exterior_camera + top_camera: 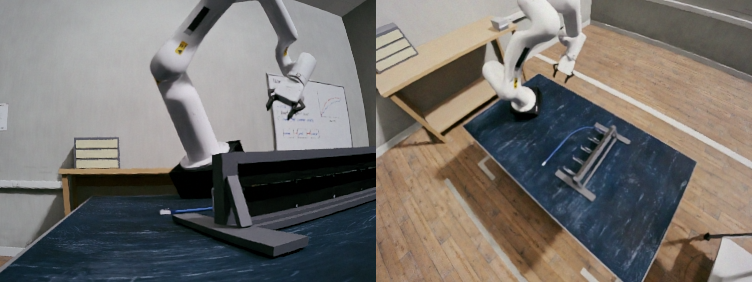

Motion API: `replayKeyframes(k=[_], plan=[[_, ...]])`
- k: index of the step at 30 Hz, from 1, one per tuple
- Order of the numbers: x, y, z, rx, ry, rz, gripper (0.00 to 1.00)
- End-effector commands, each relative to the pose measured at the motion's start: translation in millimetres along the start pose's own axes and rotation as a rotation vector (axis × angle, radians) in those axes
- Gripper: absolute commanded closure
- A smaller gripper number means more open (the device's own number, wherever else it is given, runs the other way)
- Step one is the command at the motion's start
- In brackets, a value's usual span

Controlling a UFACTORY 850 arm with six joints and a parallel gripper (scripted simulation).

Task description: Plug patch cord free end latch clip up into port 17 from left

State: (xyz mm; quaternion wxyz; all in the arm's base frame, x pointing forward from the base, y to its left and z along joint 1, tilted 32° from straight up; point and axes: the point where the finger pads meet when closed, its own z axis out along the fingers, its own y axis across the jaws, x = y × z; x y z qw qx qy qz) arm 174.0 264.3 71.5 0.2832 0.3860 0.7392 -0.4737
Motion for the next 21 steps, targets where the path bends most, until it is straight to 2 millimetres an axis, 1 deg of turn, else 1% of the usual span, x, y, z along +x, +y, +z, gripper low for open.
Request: replayKeyframes(k=[1, 18, 21], plan=[[0.0, 0.1, -0.8, -0.001, 0.001, 0.0, 0.0], [-0.1, 0.2, -0.7, -0.001, 0.001, 0.001, 0.0], [-3.7, 0.6, 3.1, -0.005, 0.007, 0.008, 0.0]])
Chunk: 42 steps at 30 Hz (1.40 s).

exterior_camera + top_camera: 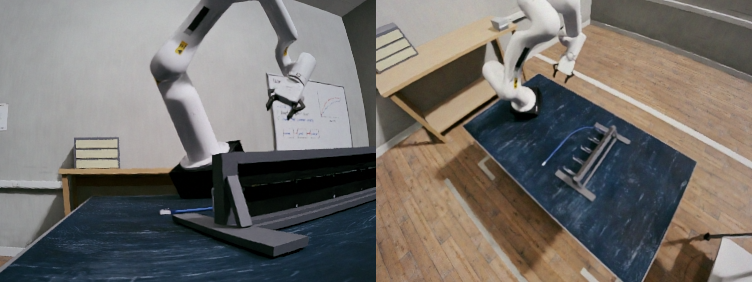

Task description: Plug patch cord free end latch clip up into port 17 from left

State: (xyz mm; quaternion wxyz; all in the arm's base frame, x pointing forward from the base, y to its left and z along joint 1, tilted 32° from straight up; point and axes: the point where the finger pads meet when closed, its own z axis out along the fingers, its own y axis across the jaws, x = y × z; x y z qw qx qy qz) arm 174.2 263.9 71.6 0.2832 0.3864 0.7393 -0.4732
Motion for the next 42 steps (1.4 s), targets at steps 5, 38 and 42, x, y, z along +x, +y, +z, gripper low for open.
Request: replayKeyframes(k=[5, 38, 42], plan=[[-32, 1, 36, -0.032, 0.056, 0.067, 0.0], [-185, 6, 217, -0.189, 0.32, 0.388, 0.0], [-203, 7, 238, -0.208, 0.353, 0.427, 0.0]])
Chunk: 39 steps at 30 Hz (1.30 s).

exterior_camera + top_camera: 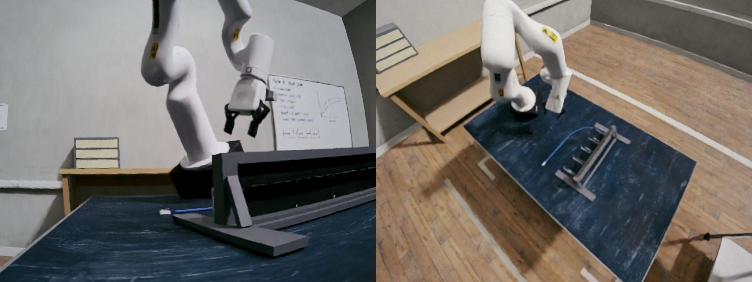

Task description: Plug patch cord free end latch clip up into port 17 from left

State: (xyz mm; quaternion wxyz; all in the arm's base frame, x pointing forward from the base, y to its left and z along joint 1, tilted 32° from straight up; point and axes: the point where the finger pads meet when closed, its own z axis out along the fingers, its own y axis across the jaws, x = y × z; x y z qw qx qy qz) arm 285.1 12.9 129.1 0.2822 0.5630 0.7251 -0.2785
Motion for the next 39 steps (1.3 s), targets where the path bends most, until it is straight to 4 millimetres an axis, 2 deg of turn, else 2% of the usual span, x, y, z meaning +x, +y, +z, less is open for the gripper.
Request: replayKeyframes(k=[1, 2, 5, 6, 7, 15, 16, 17, 20, 22, 24, 34, 39], plan=[[-32, 12, 22, -0.035, 0.048, 0.05, 0.0], [-38, 13, 26, -0.04, 0.056, 0.06, 0.0], [-38, 13, 26, -0.04, 0.056, 0.06, 0.0], [-55, 18, 38, -0.054, 0.082, 0.089, 0.0], [-63, 19, 43, -0.06, 0.092, 0.102, 0.0], [-106, 28, 71, -0.095, 0.15, 0.173, 0.0], [-106, 28, 71, -0.095, 0.15, 0.173, 0.0], [-118, 32, 80, -0.105, 0.169, 0.195, 0.0], [-135, 36, 91, -0.118, 0.192, 0.223, 0.0], [-135, 36, 91, -0.118, 0.192, 0.223, 0.0], [-158, 41, 106, -0.137, 0.223, 0.261, 0.0], [-216, 55, 145, -0.183, 0.302, 0.357, 0.0], [-223, 55, 150, -0.188, 0.311, 0.368, 0.0]])
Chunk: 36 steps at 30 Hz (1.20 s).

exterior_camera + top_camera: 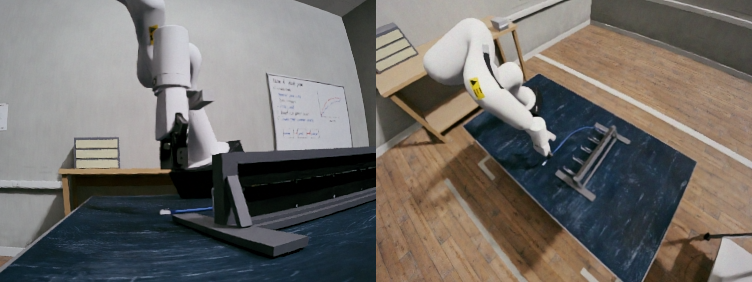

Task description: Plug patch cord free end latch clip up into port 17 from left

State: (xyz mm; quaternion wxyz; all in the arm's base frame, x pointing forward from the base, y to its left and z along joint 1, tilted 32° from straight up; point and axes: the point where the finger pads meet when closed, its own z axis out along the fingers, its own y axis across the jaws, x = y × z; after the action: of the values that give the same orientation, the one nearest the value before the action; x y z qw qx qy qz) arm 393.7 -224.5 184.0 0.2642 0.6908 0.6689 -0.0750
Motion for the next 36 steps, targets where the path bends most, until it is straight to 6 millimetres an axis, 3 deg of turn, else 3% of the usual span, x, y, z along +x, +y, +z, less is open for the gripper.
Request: replayKeyframes(k=[1, 6, 7, 36], plan=[[-5.0, 5.2, 5.1, -0.014, 0.015, 0.01, 0.0], [-5.1, 5.2, 5.1, -0.014, 0.015, 0.011, 0.0], [-5.1, 5.2, 5.1, -0.014, 0.015, 0.011, 1.0], [-5.1, 5.2, 5.1, -0.014, 0.015, 0.011, 1.0]])
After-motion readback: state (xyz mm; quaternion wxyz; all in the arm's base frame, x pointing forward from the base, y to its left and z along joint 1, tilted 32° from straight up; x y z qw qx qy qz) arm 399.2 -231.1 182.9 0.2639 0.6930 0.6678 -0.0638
